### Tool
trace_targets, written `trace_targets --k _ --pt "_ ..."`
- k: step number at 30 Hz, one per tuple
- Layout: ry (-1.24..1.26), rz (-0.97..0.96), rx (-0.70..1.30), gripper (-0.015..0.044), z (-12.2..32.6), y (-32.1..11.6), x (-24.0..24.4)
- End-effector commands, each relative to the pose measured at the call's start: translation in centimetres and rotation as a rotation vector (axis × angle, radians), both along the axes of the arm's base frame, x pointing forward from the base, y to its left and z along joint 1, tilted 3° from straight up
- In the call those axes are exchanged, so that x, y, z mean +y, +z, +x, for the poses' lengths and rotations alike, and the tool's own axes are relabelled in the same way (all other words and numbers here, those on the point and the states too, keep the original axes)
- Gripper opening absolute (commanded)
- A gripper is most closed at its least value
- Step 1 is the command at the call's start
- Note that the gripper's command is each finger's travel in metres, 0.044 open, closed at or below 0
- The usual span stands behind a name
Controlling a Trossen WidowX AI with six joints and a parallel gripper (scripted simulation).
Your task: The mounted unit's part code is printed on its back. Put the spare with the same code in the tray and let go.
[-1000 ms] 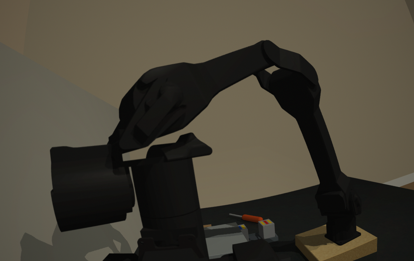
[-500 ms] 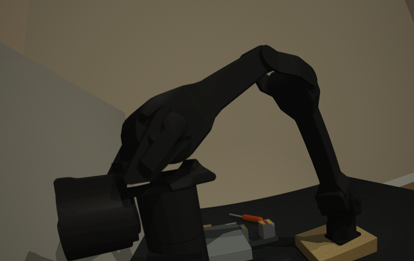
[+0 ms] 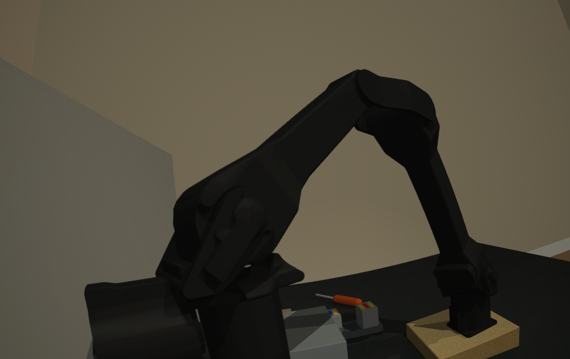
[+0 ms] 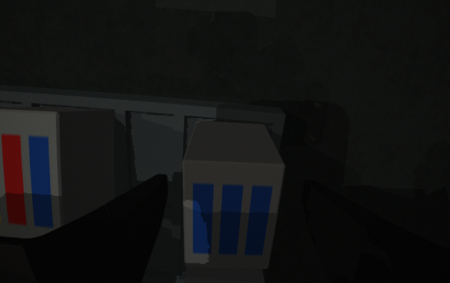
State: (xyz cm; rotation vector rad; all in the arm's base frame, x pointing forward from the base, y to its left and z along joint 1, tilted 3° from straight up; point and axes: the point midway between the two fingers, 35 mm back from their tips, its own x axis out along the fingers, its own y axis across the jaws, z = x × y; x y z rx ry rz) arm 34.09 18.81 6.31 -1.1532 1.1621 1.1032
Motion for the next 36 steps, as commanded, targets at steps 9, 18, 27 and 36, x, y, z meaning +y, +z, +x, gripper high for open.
trace_targets --k 9,18,27,36 --pt "-0.001 -0.007 0.001 0.03 -0.08 -1.32 -0.13" --pt "0.001 -0.002 0.004 0.0195 -0.13 -1.22 -0.06" --pt "0.001 -0.002 0.004 0.0076 -0.13 -1.22 -0.06" --pt "0.001 -0.002 0.004 0.0 -0.13 -1.22 -0.06"
